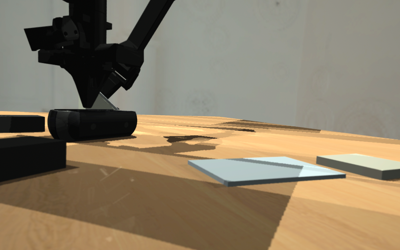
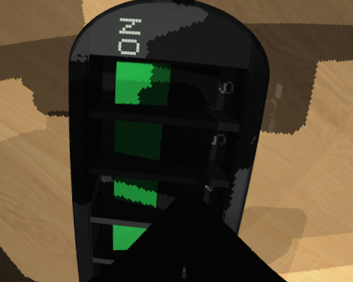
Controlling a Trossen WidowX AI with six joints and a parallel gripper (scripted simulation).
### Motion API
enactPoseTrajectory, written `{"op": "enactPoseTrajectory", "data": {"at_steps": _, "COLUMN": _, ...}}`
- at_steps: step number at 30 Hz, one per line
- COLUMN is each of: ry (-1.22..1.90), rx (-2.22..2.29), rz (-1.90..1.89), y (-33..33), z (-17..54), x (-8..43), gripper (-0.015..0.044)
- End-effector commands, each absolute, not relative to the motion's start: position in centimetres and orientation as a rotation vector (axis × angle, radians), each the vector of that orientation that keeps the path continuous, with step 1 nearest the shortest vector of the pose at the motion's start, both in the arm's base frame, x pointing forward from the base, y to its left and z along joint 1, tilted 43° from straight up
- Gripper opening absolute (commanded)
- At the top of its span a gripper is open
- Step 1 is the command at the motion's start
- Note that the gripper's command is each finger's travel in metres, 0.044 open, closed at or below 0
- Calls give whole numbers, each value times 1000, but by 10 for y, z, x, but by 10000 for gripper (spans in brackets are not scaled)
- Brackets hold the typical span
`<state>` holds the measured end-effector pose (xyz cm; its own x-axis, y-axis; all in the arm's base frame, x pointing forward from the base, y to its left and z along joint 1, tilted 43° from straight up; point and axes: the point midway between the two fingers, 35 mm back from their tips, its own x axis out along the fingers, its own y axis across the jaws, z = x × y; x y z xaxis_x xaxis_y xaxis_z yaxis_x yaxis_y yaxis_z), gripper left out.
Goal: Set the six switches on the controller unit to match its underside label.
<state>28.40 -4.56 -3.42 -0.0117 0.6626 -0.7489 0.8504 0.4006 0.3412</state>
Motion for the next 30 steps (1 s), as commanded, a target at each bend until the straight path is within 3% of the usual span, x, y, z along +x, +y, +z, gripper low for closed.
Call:
{"op": "enactPoseTrajectory", "data": {"at_steps": 1, "ry": 1739, "rx": 1336, "rz": -254, "y": -41, "z": -38, "x": 284, "gripper": 0}}
{"op": "enactPoseTrajectory", "data": {"at_steps": 16, "ry": 1739, "rx": 1337, "rz": -254, "y": -36, "z": -43, "x": 283, "gripper": 0}}
{"op": "enactPoseTrajectory", "data": {"at_steps": 22, "ry": 1739, "rx": 1335, "rz": -256, "y": -67, "z": -10, "x": 284, "gripper": 0}}
{"op": "enactPoseTrajectory", "data": {"at_steps": 30, "ry": 1739, "rx": 1336, "rz": -255, "y": -58, "z": 3, "x": 287, "gripper": 0}}
